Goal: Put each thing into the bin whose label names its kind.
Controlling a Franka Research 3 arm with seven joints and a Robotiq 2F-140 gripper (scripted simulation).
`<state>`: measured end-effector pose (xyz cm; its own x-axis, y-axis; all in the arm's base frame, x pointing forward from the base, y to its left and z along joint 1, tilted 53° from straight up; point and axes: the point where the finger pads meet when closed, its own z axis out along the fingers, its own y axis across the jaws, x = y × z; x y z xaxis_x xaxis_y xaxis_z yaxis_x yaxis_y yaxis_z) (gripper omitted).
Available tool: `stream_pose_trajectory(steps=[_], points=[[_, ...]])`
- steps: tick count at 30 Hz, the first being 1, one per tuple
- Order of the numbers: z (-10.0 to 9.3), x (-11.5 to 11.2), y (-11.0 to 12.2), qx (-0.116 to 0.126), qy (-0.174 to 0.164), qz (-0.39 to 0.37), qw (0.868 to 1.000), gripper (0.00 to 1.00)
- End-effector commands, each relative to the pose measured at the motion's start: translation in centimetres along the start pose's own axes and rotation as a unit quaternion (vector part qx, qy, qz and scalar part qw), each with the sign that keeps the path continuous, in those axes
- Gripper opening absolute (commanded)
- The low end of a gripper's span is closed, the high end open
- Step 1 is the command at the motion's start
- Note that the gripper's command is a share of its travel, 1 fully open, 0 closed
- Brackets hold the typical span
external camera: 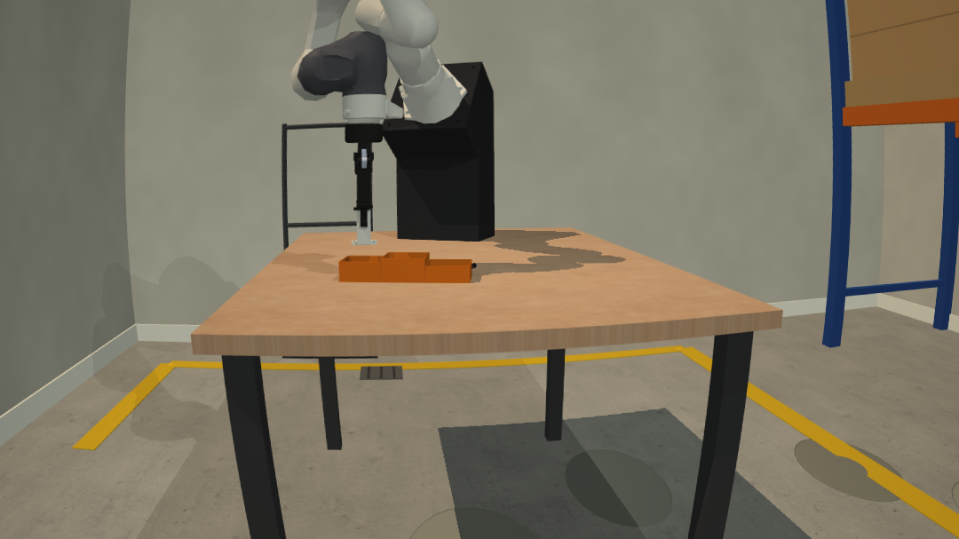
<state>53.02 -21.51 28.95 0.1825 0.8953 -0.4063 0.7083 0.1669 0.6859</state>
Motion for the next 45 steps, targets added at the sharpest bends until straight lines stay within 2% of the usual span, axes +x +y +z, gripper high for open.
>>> stream_pose_trajectory(steps=[1, 4, 5, 41, 45], points=[[0.01, 0.23, 0.12, -0.006, 0.004, 0.078, 0.997, 0.13], [0.01, 0.23, 0.13, -0.006, 0.005, 0.091, 0.996, 0.13], [0.01, 0.22, 0.13, -0.009, 0.006, 0.118, 0.993, 0.13], [0.02, -0.18, -0.19, -0.009, 0.006, 0.118, 0.993, 0.13], [0.82, -0.17, -0.17, -0.009, 0.006, 0.118, 0.993, 0.13]])
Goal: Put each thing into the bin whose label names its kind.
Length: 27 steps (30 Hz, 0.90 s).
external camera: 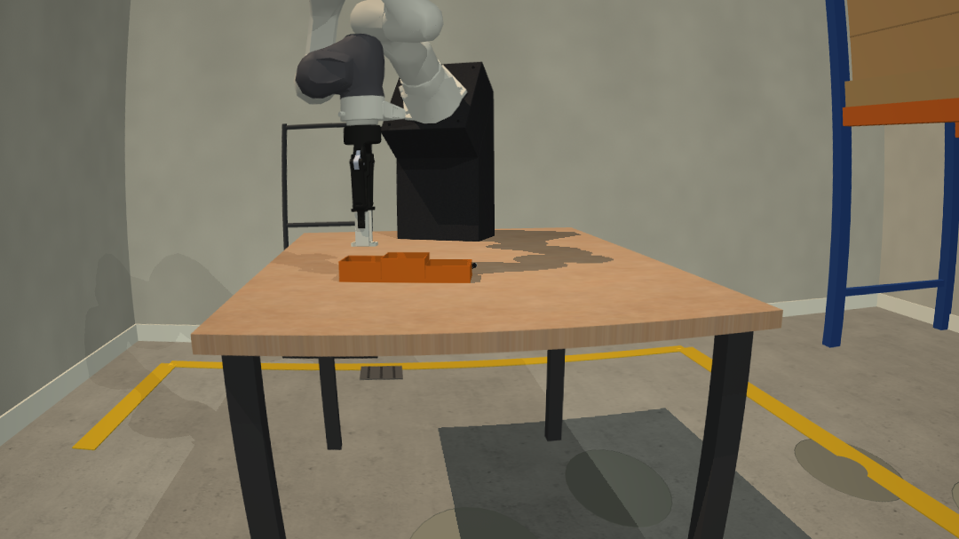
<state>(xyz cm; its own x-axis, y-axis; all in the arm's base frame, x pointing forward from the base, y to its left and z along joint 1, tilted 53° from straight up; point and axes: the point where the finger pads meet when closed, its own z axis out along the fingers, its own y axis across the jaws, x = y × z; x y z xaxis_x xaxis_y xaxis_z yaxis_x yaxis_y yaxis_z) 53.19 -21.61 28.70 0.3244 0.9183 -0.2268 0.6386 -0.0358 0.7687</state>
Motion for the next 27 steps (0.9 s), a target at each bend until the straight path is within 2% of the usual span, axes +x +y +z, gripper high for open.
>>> stream_pose_trajectory(steps=[1, 20, 27], points=[[0.7, -0.3, -0.1, -0.001, -0.003, 0.004, 1.0, 0.13], [4.1, -0.3, -0.1, -0.001, -0.003, 0.004, 1.0, 0.13], [4.1, -0.4, 0.1, -0.001, -0.003, 0.004, 1.0, 0.13]])
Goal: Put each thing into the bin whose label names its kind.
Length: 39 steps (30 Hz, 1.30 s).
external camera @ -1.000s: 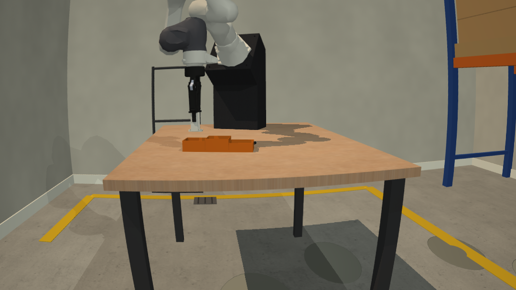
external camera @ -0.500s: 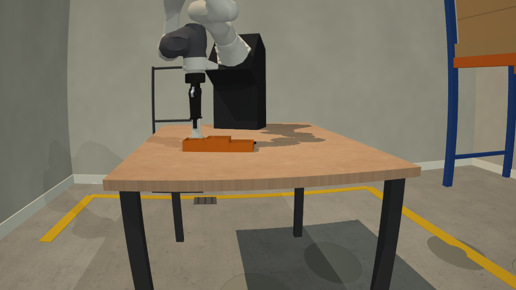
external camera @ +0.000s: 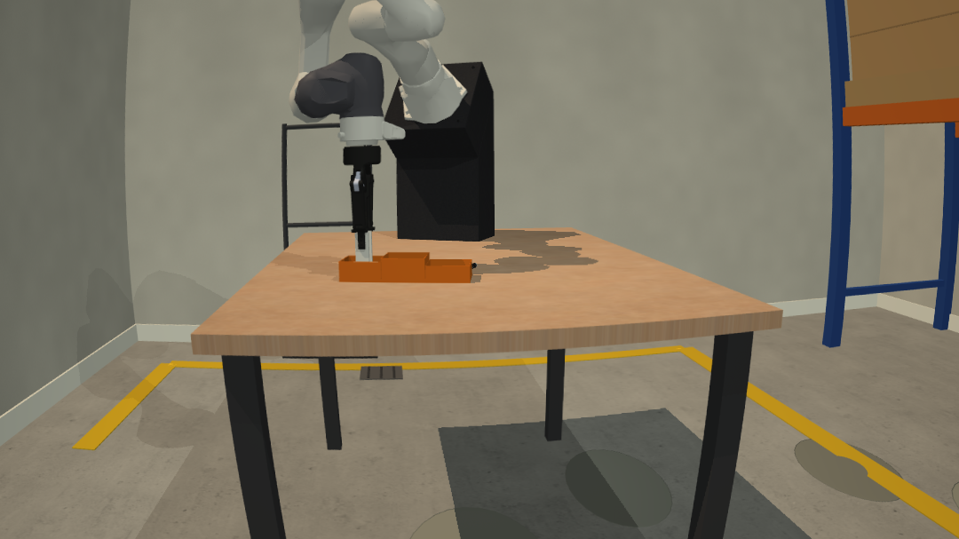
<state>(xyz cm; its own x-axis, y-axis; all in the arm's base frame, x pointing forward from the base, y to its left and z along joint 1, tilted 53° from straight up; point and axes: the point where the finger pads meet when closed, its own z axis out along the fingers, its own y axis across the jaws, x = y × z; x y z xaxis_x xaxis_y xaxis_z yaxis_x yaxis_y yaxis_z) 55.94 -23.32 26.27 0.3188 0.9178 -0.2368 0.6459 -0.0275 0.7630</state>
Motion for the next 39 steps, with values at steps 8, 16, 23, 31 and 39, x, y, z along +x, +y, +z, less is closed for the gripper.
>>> stream_pose_trajectory(steps=[8, 16, 23, 31, 39], points=[[0.1, -0.2, 0.2, -0.004, -0.002, 0.009, 1.0, 0.13], [0.1, -0.2, 0.2, -0.004, -0.002, 0.009, 1.0, 0.19], [0.1, -0.2, 0.2, -0.004, -0.002, 0.009, 1.0, 0.19], [-0.4, -0.2, 0.2, -0.004, -0.002, 0.009, 1.0, 0.19], [-1.2, -0.2, 0.2, -0.004, -0.002, 0.009, 1.0, 0.19]])
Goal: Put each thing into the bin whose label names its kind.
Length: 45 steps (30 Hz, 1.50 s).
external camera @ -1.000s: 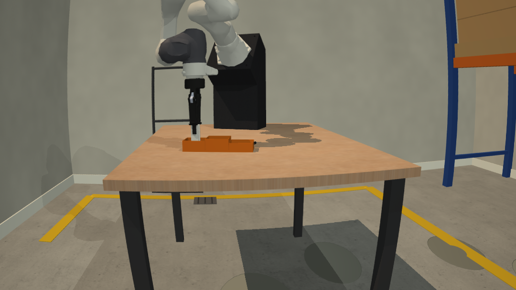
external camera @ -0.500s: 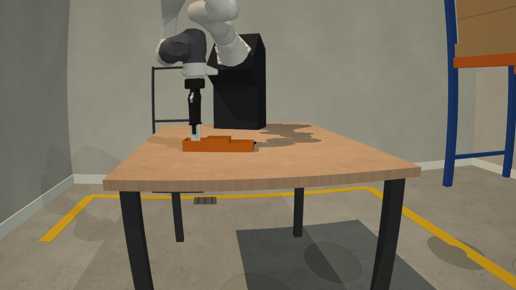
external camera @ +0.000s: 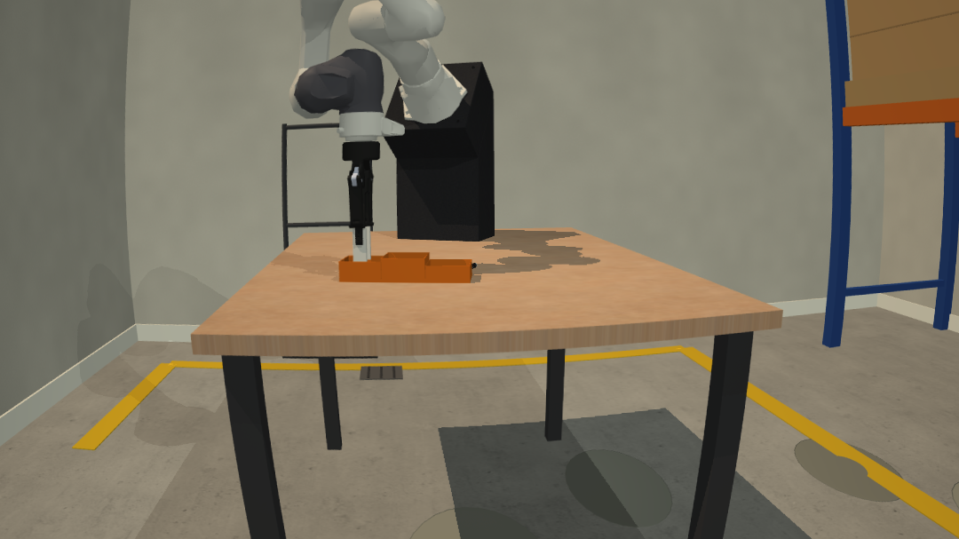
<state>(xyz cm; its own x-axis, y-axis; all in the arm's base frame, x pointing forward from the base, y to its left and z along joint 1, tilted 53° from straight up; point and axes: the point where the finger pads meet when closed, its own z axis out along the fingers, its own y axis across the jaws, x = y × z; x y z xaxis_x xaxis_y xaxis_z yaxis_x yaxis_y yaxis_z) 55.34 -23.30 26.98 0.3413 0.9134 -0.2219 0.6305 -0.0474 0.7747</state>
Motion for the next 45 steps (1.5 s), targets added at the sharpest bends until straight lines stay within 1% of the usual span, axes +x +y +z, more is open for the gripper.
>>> stream_pose_trajectory(steps=[1, 10, 15, 18, 45], points=[[-0.5, 0.2, 0.0, 0.001, 0.002, -0.004, 1.0, 0.19], [-1.7, 0.2, 0.0, 0.001, 0.002, -0.004, 1.0, 0.19], [-2.0, 0.2, 0.0, 0.001, 0.002, -0.004, 1.0, 0.19], [-3.5, 0.2, 0.0, 0.001, 0.002, -0.004, 1.0, 0.19], [-3.5, 0.2, 0.0, 0.001, 0.002, -0.004, 1.0, 0.19]])
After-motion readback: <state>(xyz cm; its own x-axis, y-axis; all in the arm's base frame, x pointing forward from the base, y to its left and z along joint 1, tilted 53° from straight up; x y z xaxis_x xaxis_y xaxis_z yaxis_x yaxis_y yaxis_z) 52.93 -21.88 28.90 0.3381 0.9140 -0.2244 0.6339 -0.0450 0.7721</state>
